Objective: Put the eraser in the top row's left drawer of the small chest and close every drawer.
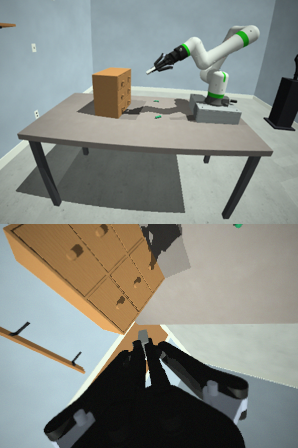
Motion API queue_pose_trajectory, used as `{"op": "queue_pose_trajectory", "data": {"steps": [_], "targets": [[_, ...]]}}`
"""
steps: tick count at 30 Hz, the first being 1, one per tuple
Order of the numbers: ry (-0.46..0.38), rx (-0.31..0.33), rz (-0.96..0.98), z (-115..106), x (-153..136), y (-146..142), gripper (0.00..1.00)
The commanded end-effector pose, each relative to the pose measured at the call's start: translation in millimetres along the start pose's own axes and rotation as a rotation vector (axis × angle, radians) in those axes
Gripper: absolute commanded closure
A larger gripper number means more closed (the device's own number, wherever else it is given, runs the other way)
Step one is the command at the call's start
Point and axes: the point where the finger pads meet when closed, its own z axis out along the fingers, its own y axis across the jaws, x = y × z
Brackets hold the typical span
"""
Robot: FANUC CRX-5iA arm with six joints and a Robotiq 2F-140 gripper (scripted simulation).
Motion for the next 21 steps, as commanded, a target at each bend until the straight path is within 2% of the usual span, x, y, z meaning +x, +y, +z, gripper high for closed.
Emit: {"op": "queue_pose_trajectory", "data": {"steps": [1,11,13,14,21], "targets": [[-0.007,-0.216,-0.176,-17.7,-7.2,-0.4,1.00],[-0.090,-0.140,-0.566,-53.7,-22.7,-1.5,1.00],[-0.090,-0.140,-0.566,-53.7,-22.7,-1.5,1.00],[-0.100,-0.128,-0.670,-56.1,-23.7,-1.5,1.00],[-0.103,-0.108,-0.908,-65.6,-27.9,-1.9,1.00]]}}
